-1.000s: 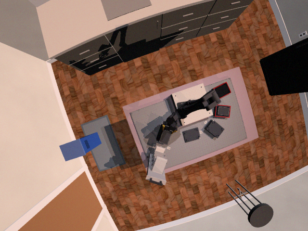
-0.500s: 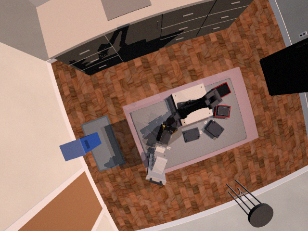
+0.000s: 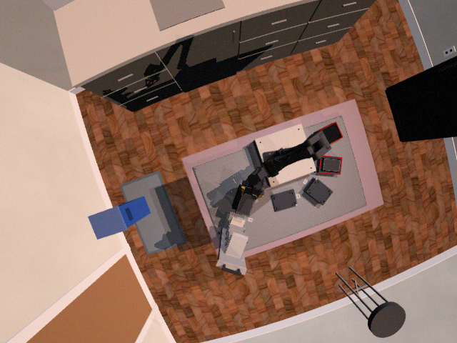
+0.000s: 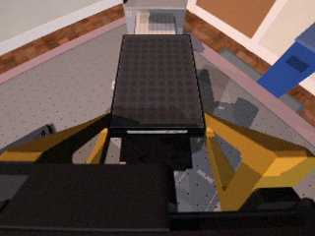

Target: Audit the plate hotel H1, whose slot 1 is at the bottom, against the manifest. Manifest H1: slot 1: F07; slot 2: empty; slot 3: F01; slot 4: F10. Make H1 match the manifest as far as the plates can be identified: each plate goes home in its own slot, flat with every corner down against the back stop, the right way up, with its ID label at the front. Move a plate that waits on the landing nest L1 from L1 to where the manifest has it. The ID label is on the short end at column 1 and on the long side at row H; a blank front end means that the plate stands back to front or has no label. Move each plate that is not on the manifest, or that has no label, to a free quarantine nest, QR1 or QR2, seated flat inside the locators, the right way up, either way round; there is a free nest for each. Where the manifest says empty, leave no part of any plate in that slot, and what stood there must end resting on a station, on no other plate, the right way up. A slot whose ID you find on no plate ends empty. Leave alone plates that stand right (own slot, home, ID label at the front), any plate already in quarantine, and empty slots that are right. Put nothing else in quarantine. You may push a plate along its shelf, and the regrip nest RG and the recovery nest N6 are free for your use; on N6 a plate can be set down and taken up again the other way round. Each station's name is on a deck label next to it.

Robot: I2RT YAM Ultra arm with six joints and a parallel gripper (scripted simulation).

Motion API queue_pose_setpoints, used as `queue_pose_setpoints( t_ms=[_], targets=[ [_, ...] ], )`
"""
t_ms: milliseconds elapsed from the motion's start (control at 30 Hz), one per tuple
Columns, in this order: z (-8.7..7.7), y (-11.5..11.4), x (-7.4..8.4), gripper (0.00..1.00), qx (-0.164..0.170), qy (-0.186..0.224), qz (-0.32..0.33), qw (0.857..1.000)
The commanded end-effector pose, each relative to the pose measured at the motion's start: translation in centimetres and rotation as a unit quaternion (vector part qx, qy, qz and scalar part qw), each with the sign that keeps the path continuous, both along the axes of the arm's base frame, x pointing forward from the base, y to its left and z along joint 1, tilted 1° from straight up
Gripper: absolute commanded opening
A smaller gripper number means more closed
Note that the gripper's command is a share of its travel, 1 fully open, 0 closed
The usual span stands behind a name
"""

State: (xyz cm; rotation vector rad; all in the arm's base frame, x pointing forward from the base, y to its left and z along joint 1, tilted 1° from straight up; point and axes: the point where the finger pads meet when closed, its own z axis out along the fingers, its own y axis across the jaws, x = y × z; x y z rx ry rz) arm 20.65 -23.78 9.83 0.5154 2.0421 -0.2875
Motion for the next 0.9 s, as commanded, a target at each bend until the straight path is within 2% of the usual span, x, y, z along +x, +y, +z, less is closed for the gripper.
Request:
queue_pose_setpoints(
  t_ms=[0,867],
  targets=[
    [0.6,0.0,0.1,0.86,-0.001,-0.001,0.002,1.0],
    [3.1,0.0,0.0,0.86,-0.001,-0.001,0.002,1.0]
  ],
)
